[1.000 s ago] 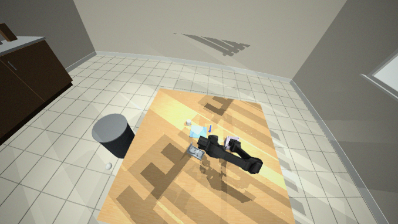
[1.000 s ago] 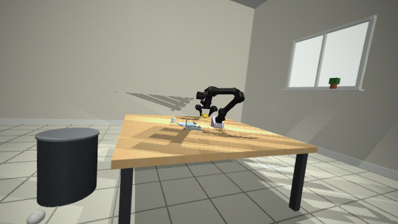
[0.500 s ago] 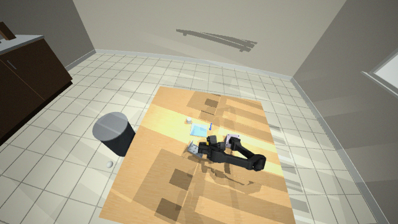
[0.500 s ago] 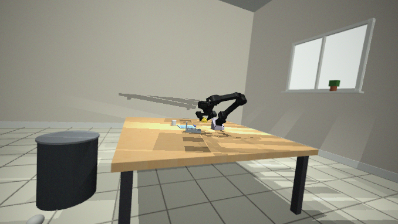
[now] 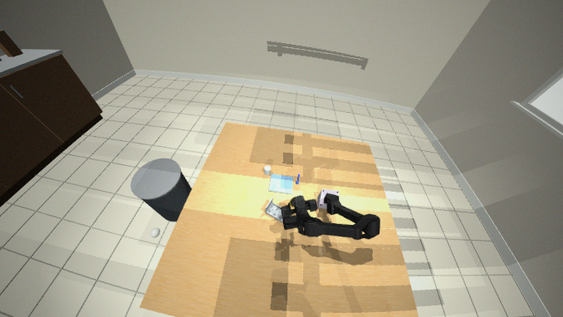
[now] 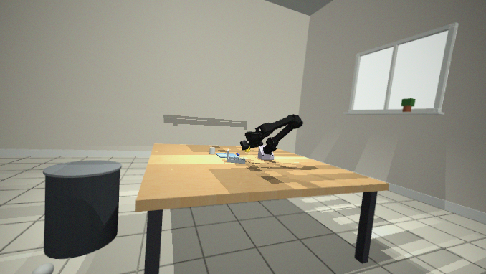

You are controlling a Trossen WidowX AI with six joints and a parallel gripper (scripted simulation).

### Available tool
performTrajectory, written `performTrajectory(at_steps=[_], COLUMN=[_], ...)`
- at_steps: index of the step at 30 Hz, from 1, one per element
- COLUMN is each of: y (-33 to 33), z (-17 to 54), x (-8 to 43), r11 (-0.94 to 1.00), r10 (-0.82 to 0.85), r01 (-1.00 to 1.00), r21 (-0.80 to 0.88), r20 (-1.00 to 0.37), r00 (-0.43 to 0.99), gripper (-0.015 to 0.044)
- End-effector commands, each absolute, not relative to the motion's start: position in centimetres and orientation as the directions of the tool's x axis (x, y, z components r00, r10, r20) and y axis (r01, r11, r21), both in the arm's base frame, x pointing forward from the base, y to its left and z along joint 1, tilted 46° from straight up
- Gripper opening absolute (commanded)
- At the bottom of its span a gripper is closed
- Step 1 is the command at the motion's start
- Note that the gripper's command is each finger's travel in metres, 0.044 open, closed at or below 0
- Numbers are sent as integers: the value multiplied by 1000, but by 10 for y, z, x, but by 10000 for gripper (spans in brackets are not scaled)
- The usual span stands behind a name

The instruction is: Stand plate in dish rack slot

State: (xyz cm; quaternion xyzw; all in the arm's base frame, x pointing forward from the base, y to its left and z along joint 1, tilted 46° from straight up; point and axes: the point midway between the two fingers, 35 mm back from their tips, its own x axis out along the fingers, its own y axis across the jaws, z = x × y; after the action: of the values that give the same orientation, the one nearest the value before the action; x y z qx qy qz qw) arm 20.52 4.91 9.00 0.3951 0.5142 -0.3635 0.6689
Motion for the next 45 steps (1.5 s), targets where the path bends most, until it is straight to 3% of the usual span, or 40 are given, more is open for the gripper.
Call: performTrajectory(at_steps=[1,19,45], y=[50,67,93], z=[89,94,122], x=[208,217,206], r11=[456,613,684], r10=[-122,-215,-174], r01=[868,702,383], r21=[194,363,621], r20=[-953,-778,-370], r00=[277,590,912], gripper=[0,0,0])
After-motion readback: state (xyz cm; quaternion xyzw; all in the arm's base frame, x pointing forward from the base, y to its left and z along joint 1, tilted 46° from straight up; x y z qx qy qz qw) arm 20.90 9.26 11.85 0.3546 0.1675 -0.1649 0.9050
